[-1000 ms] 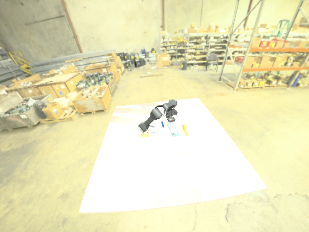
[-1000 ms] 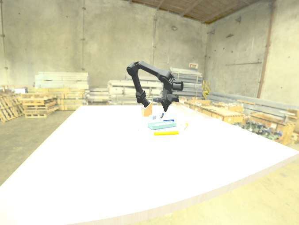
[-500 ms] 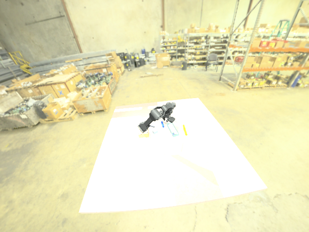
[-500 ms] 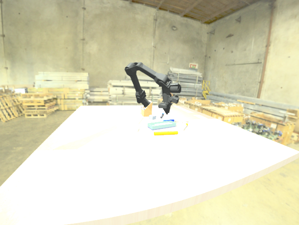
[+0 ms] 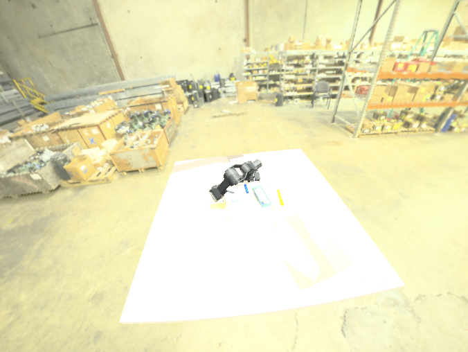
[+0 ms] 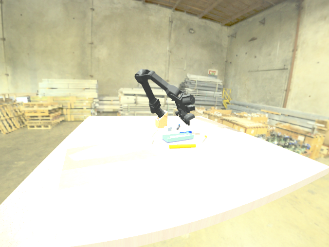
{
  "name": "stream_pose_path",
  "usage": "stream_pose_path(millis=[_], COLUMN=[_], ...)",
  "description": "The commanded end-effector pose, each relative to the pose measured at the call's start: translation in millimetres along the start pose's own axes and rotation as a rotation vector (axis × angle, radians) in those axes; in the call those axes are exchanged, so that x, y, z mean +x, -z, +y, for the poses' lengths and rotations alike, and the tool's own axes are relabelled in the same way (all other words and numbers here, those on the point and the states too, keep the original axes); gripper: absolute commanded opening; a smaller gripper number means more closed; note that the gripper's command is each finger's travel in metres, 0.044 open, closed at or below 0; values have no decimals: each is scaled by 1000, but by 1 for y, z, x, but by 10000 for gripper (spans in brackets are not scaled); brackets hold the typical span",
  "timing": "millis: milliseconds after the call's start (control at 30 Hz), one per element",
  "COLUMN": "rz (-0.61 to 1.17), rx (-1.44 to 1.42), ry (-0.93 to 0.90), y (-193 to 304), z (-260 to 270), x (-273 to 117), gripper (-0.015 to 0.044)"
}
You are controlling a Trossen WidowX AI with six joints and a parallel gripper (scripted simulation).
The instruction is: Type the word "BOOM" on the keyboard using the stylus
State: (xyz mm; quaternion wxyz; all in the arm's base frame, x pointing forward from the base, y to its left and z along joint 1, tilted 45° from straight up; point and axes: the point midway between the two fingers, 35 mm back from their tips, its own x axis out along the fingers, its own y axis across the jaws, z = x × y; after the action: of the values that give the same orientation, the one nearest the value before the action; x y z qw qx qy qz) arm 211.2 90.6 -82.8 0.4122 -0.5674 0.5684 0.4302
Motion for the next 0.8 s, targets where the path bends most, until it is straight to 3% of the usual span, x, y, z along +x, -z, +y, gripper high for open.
stream_pose_path(millis=[0,767], rz=[-33,-32], rx=[-70,-70], ry=[8,8], y=[-4,4], z=[2,1], x=[1,16], gripper=[150,150])
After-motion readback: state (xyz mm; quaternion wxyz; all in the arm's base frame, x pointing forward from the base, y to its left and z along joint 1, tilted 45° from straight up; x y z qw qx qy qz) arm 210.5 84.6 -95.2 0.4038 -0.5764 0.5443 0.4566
